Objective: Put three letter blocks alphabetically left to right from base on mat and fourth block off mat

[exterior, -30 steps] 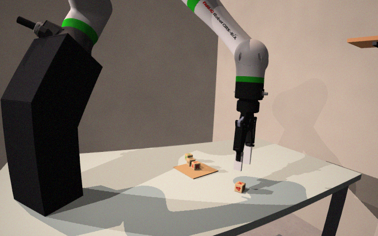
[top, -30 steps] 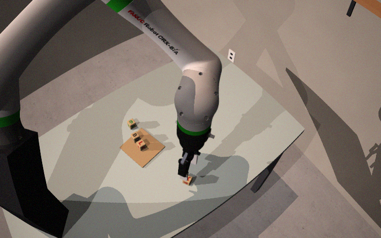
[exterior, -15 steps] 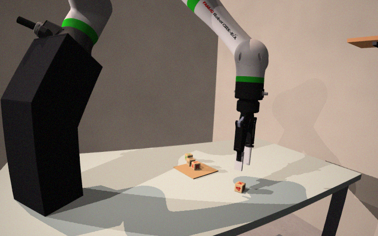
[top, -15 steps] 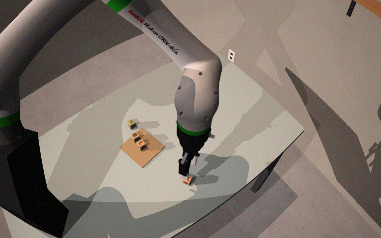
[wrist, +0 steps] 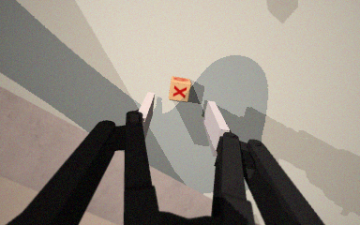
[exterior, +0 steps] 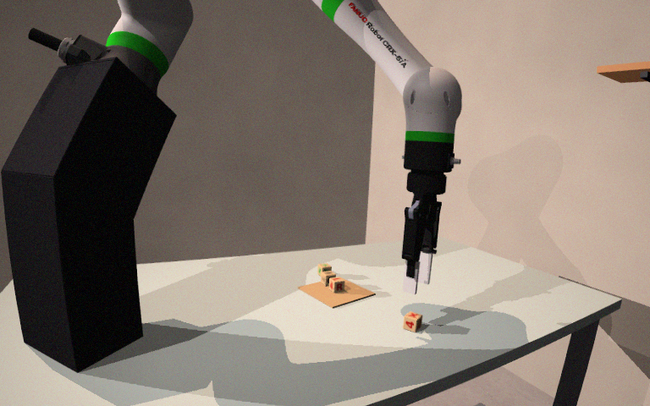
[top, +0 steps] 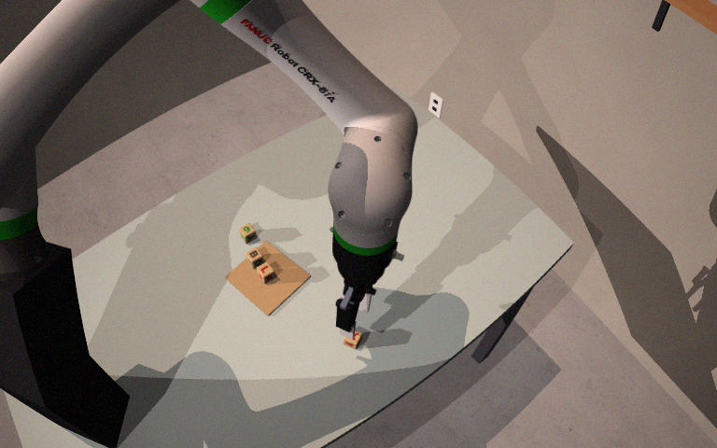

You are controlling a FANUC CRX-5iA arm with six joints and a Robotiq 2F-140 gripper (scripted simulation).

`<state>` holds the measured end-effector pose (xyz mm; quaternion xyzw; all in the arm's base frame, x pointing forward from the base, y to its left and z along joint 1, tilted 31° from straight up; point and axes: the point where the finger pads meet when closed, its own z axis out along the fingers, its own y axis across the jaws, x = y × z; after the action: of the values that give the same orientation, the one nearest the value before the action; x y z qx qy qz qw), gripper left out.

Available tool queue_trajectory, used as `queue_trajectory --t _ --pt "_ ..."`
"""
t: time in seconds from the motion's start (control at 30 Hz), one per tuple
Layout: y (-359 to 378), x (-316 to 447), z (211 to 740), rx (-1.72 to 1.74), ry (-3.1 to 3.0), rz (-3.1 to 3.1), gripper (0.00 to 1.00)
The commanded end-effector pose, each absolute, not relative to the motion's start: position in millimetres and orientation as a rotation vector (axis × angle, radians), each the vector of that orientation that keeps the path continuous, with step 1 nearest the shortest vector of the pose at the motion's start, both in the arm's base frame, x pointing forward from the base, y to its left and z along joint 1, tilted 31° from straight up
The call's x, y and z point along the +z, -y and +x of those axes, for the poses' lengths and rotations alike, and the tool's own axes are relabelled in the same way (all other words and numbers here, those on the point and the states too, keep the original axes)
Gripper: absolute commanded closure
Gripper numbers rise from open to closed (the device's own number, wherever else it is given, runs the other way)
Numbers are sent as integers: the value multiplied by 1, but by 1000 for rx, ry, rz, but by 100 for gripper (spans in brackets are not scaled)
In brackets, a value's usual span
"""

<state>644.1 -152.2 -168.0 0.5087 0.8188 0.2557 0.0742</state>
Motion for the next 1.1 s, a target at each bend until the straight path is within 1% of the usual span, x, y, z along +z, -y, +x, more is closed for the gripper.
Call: queue_trajectory --t 0.0,1.07 --pt "152 -168 644 767 -2457 1527 60" --pt "142 -194 656 767 -2457 1527 60"
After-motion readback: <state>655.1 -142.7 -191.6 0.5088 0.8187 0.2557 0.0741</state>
